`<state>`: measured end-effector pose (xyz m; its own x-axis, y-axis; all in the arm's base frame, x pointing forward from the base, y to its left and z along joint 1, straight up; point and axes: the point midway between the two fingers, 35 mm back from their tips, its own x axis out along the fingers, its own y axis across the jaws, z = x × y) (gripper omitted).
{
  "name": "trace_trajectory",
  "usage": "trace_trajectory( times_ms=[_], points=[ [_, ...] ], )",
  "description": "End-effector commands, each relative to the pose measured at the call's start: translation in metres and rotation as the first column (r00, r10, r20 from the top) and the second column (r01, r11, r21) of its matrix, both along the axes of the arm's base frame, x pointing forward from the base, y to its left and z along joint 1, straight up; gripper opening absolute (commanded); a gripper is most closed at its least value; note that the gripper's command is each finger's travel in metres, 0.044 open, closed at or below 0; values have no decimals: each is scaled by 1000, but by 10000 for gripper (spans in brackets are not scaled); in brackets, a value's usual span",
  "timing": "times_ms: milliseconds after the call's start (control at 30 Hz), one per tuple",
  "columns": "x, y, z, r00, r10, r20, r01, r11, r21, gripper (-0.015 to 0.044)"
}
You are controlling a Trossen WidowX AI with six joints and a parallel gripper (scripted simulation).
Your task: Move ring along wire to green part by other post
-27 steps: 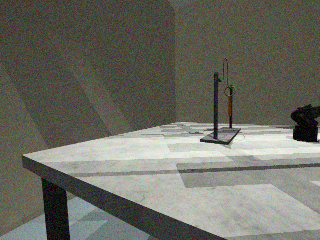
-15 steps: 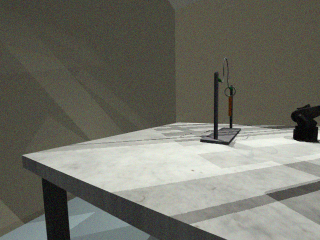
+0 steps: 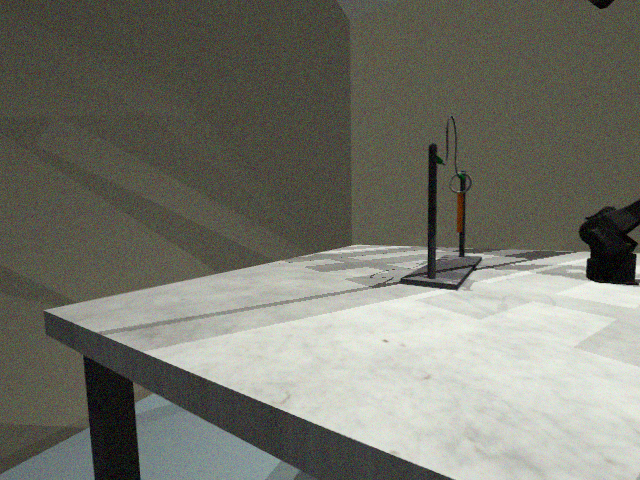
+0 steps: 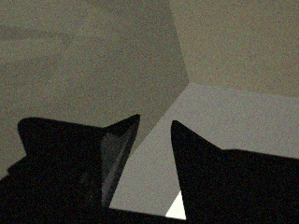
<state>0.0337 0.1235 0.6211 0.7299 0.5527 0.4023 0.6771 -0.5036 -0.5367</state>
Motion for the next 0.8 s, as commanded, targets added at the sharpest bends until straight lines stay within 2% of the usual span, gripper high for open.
trace_trajectory(
  times_ms=[0,200,433,767],
  points=[
    [16,-13,-1,999,-22,-30,23,998,58,160],
    [83,-57,-22,979,-45,-197,92,968,234,160],
    [152,-116,-66,926,-14,-376,178,898,403,160],
    [214,-208,-155,827,88,-555,340,707,620,160]
  ],
)
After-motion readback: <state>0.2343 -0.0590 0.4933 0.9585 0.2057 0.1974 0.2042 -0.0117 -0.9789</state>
